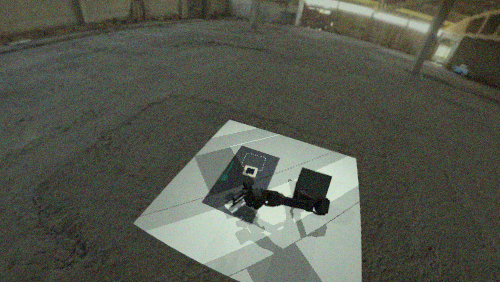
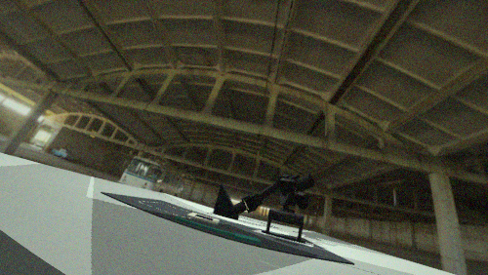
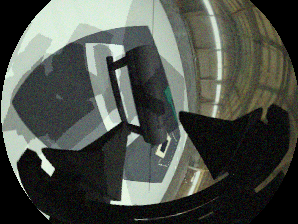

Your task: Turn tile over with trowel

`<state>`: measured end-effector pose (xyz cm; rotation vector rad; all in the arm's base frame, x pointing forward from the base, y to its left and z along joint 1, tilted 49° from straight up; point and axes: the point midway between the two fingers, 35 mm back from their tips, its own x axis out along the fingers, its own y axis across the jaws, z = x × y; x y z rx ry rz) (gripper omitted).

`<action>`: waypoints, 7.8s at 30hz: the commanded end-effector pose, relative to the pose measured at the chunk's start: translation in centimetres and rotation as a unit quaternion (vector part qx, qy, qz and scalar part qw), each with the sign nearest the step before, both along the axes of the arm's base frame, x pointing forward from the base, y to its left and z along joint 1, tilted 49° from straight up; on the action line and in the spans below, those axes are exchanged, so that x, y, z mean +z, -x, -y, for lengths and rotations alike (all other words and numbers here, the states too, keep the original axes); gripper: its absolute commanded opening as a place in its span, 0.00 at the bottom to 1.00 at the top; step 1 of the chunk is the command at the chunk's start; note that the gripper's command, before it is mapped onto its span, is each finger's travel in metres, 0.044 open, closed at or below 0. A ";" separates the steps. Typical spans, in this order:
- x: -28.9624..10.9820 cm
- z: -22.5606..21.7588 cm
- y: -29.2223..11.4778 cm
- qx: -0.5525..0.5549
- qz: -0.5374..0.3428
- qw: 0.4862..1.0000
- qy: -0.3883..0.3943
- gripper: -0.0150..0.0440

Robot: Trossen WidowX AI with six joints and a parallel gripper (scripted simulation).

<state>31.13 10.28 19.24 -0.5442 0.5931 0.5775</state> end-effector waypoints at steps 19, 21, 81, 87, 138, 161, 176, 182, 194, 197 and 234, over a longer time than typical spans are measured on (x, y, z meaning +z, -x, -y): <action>-2.4 -1.2 -2.6 0.001 -0.001 1.000 0.004 0.76; -2.6 -1.3 -2.8 0.001 -0.001 1.000 0.004 0.76; 0.2 2.8 -4.1 0.006 0.001 1.000 0.003 0.25; -1.7 3.6 -5.8 0.036 0.028 0.999 -0.015 0.25; -10.9 7.4 -6.5 0.166 0.196 0.965 -0.056 0.25; -13.3 7.6 -6.9 0.166 0.196 0.965 -0.055 0.25; -15.2 9.2 -7.2 0.166 0.196 0.965 -0.055 0.25; -15.7 9.7 -7.3 0.166 0.197 0.965 -0.055 0.25; -14.8 9.9 -7.2 0.172 0.195 0.966 -0.007 0.25; -14.6 10.4 -7.3 0.172 0.195 0.966 -0.003 0.25; -15.2 16.4 -8.2 0.173 0.195 0.965 -0.001 0.25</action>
